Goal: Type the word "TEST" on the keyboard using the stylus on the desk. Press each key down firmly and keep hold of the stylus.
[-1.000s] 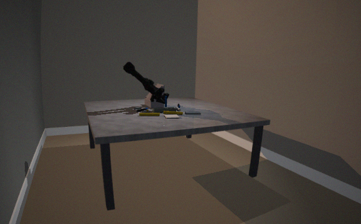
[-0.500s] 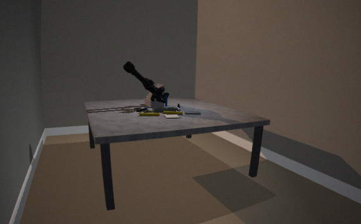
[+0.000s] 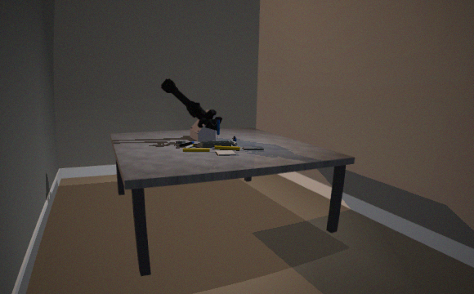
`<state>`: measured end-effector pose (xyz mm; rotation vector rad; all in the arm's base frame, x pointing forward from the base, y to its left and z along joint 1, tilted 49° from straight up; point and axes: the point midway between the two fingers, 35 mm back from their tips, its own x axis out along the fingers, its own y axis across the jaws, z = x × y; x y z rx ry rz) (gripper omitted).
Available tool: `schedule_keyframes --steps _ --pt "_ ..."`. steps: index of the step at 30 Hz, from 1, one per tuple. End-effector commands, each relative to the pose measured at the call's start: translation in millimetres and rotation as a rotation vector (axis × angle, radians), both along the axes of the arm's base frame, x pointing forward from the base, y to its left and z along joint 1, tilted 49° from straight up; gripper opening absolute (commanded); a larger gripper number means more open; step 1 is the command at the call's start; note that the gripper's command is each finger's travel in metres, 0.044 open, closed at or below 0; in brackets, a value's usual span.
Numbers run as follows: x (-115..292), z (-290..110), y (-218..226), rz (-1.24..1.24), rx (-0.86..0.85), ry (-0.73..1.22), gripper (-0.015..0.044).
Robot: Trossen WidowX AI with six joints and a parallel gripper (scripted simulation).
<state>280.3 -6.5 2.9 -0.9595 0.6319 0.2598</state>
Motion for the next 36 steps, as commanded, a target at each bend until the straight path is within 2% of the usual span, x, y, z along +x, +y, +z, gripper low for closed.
schedule_keyframes --steps 1,13,29,36 --pt "0.3 -0.9 -0.5 0.008 -0.004 0.011 0.0078" --pt "-0.5 1.0 -3.9 0.137 -0.049 0.178 0.0000" --pt "-21.9 26.5 -5.1 0.324 -0.043 0.366 0.0000" --pt "-25.1 30.0 -4.8 0.341 -0.039 0.381 0.0000"
